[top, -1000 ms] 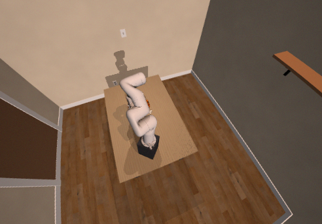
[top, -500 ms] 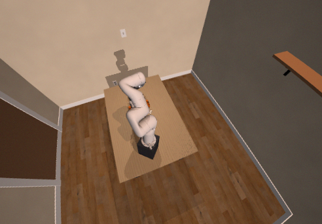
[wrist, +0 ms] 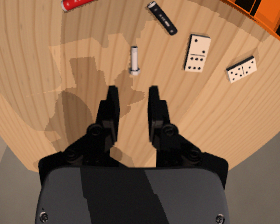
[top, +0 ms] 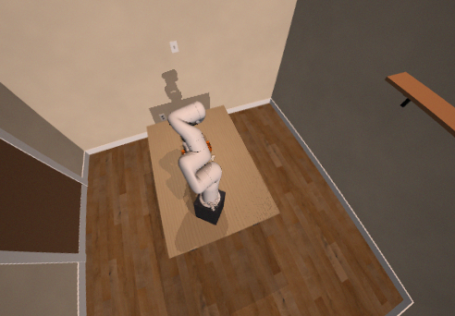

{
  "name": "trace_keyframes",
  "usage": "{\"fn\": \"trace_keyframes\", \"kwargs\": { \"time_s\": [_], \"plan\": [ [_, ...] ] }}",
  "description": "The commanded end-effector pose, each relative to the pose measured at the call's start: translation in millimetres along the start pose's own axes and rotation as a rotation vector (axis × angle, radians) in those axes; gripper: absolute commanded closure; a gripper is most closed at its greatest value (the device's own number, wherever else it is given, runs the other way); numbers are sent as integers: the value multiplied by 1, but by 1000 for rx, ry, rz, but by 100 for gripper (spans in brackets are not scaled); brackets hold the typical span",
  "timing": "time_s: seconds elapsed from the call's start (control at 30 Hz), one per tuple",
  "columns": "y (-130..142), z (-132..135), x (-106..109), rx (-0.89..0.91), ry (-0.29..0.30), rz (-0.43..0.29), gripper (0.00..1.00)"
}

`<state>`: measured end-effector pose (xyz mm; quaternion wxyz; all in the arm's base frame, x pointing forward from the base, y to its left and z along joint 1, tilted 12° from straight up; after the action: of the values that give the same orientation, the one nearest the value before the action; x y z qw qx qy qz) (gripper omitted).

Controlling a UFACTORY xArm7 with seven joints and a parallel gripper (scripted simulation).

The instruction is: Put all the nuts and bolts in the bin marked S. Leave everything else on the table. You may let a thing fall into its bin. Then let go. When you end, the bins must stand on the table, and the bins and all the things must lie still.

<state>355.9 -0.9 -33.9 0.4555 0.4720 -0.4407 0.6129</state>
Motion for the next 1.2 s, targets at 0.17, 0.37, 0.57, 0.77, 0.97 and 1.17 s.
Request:
{"fn": "trace_keyframes", "kwargs": {
  "time_s": [0.17,0.37,0.57,0.77,0.97,1.17],
  "plan": [
    [-2,0,1,0,0,2,71],
    [-2,0,-7,0,0,2,71],
    [-2,0,-31,0,0,2,71],
    [-3,0,-47,0,0,2,71],
    [-3,0,-60,0,0,2,71],
    [-3,0,-66,0,0,2,71]
  ]
}}
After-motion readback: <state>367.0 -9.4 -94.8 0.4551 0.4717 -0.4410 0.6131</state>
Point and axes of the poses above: the point where the finger pads meet when closed, its own x axis back along the fingers, its own z axis across the jaws, y = z × x, the point moved 6 cm from there along x, back along the fingers
